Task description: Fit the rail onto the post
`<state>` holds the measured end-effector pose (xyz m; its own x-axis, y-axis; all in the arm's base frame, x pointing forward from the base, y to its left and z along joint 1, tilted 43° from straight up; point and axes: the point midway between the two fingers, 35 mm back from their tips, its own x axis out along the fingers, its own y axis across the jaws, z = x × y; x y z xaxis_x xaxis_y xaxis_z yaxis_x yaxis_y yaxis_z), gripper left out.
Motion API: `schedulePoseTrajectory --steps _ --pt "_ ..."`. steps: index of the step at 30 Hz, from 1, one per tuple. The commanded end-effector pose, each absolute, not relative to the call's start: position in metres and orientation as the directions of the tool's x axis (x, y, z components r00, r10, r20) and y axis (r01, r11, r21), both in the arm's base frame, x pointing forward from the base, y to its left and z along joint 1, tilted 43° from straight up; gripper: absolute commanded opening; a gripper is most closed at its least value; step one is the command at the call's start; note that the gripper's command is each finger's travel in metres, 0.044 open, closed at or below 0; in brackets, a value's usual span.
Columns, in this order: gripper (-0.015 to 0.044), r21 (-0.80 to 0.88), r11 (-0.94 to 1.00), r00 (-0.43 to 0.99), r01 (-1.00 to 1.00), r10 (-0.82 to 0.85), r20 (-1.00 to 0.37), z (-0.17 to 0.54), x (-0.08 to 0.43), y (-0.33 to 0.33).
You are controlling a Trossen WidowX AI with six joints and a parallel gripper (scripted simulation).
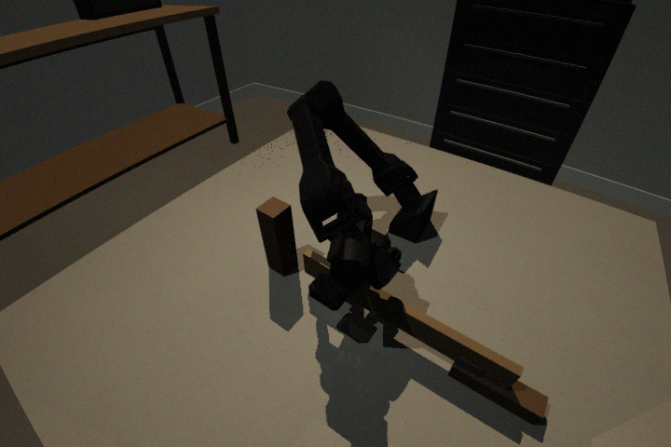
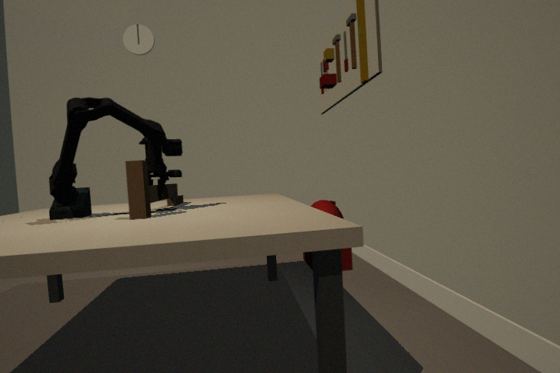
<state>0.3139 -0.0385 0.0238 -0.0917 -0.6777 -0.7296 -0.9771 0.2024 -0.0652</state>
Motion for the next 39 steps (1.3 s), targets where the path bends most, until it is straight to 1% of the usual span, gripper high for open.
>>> schedulePoseTrajectory --steps 1,39 --pt "0.0000 -0.066 0.196 -0.086 -0.978 -0.677 -0.731 0.0250 0.3143 -0.0385" --pt "0.0000 -0.066 0.196 -0.086 -0.978 -0.677 -0.731 0.0343 0.3128 -0.0454"
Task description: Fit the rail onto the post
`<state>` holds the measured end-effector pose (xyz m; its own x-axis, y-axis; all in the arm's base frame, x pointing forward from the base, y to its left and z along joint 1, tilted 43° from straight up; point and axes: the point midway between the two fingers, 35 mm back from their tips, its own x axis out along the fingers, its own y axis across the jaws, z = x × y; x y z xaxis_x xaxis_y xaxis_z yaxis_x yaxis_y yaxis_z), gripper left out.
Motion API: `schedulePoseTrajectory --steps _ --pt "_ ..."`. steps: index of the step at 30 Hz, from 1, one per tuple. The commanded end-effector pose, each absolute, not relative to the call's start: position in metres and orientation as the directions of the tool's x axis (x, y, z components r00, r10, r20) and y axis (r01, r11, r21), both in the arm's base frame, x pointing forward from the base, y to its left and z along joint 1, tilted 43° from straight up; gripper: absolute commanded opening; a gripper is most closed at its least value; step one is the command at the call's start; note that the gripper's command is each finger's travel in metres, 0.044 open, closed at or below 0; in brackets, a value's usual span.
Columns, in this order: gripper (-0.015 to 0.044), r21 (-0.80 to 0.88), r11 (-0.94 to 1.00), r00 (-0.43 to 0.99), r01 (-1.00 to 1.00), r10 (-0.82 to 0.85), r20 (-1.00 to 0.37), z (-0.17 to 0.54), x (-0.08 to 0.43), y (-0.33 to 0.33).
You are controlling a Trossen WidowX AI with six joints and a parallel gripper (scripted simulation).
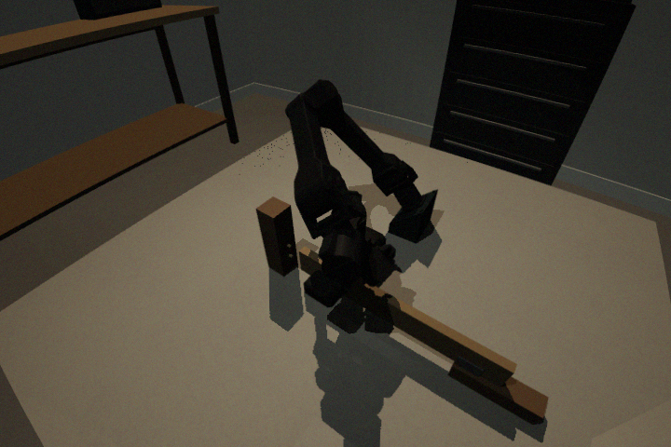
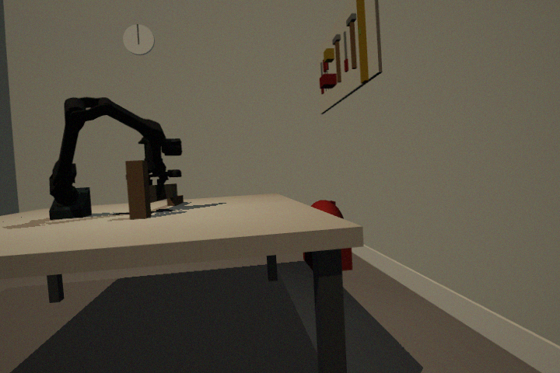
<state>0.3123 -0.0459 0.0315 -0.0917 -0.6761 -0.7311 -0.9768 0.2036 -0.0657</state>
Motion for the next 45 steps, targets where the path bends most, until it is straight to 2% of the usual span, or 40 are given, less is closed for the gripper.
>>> schedulePoseTrajectory --steps 1,45 --pt "0.0000 -0.066 0.196 -0.086 -0.978 -0.677 -0.731 0.035 0.313 -0.046" --pt "0.0000 -0.066 0.196 -0.086 -0.978 -0.678 -0.730 0.043 0.310 -0.056"
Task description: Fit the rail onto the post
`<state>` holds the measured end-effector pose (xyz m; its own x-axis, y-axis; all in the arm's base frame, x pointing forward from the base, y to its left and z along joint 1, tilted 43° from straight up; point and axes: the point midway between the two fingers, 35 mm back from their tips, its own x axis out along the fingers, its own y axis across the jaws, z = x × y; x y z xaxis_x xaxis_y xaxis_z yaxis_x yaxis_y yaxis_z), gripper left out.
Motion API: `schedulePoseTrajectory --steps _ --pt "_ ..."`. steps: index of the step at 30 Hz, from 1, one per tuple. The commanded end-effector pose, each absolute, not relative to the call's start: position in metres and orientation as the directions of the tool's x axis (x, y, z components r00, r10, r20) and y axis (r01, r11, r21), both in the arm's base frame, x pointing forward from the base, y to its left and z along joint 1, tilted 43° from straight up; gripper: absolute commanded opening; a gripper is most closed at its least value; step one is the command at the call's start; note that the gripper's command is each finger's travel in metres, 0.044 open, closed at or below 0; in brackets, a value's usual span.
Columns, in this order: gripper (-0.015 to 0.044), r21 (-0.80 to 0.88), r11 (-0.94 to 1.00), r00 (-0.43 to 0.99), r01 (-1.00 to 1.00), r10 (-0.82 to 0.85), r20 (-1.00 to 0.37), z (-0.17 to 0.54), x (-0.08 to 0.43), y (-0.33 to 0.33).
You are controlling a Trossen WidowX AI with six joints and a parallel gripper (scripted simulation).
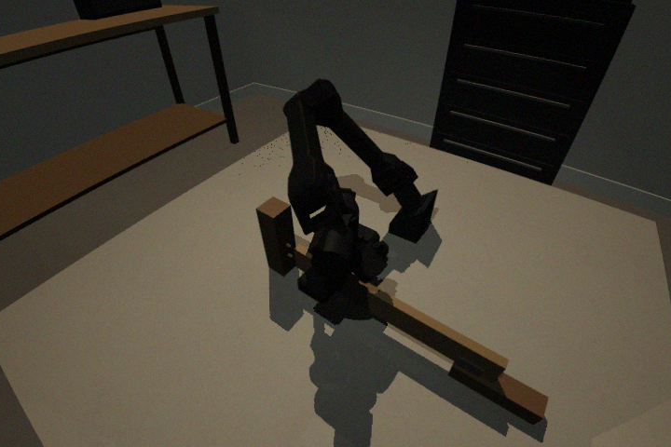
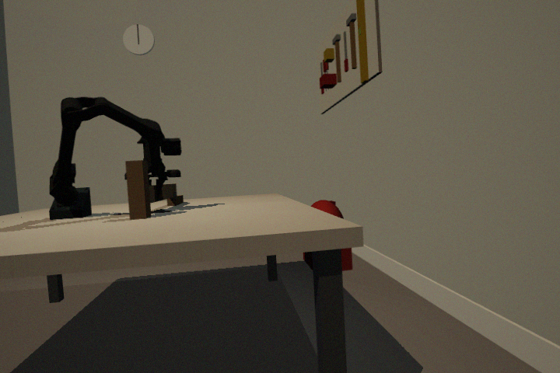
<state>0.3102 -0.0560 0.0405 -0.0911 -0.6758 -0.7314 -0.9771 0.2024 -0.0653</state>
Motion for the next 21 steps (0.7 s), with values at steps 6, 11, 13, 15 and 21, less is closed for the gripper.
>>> schedulePoseTrajectory --steps 6,11,13,15,21 --pt "0.0000 -0.066 0.196 -0.086 -0.978 -0.678 -0.730 0.0448 0.3100 -0.0566" --pt "0.0000 -0.066 0.196 -0.086 -0.978 -0.678 -0.730 0.0458 0.3096 -0.0576" --pt "0.0000 -0.066 0.196 -0.086 -0.978 -0.678 -0.730 0.0461 0.3095 -0.0581" --pt "0.0000 -0.066 0.196 -0.086 -0.978 -0.678 -0.730 0.0464 0.3093 -0.0587" --pt "0.0000 -0.066 0.196 -0.086 -0.978 -0.678 -0.730 0.0472 0.3088 -0.0604"
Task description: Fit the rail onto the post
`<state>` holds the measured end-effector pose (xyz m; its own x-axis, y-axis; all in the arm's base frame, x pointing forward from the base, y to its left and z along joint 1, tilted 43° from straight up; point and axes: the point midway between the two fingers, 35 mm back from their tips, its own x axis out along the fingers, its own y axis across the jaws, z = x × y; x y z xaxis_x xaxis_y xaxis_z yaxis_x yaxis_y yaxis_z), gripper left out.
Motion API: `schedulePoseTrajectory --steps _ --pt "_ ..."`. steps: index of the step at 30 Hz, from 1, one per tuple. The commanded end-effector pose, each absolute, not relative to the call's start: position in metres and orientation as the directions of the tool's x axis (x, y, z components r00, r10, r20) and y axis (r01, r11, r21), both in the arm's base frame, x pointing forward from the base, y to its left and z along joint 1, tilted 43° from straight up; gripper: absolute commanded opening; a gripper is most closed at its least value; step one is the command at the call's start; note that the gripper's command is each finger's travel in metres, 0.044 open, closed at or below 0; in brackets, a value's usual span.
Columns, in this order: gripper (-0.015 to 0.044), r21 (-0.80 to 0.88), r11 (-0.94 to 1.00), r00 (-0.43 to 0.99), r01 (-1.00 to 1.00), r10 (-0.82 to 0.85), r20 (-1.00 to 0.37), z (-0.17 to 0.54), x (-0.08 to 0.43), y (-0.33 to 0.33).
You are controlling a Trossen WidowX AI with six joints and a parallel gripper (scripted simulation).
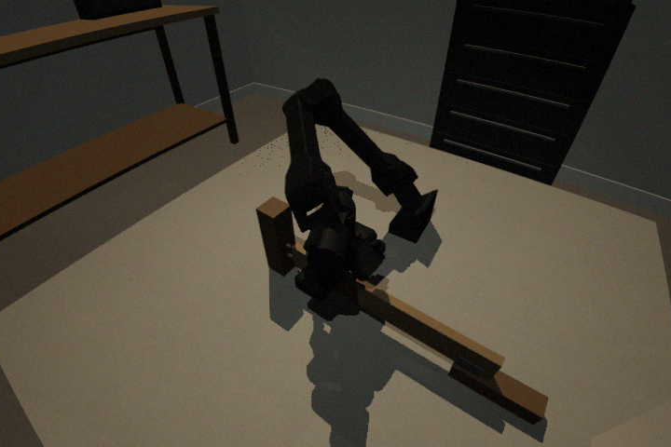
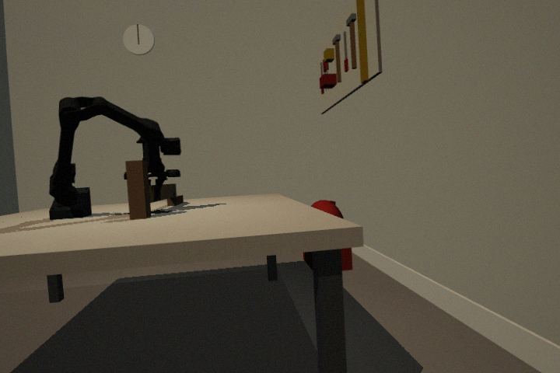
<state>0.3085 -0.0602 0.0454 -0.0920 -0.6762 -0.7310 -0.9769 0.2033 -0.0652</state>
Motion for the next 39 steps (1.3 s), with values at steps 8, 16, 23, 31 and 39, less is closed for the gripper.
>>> schedulePoseTrajectory --steps 8,16,23,31,39 --pt "0.0000 -0.066 0.196 -0.086 -0.978 -0.678 -0.730 0.0484 0.3083 -0.0626" --pt "0.0000 -0.066 0.196 -0.086 -0.978 -0.678 -0.730 0.0503 0.3079 -0.0644" --pt "0.0000 -0.066 0.196 -0.086 -0.978 -0.678 -0.730 0.0522 0.3076 -0.0655" --pt "0.0000 -0.066 0.196 -0.086 -0.978 -0.678 -0.730 0.0544 0.3073 -0.0666" --pt "0.0000 -0.066 0.196 -0.086 -0.978 -0.678 -0.730 0.0560 0.3068 -0.0684"
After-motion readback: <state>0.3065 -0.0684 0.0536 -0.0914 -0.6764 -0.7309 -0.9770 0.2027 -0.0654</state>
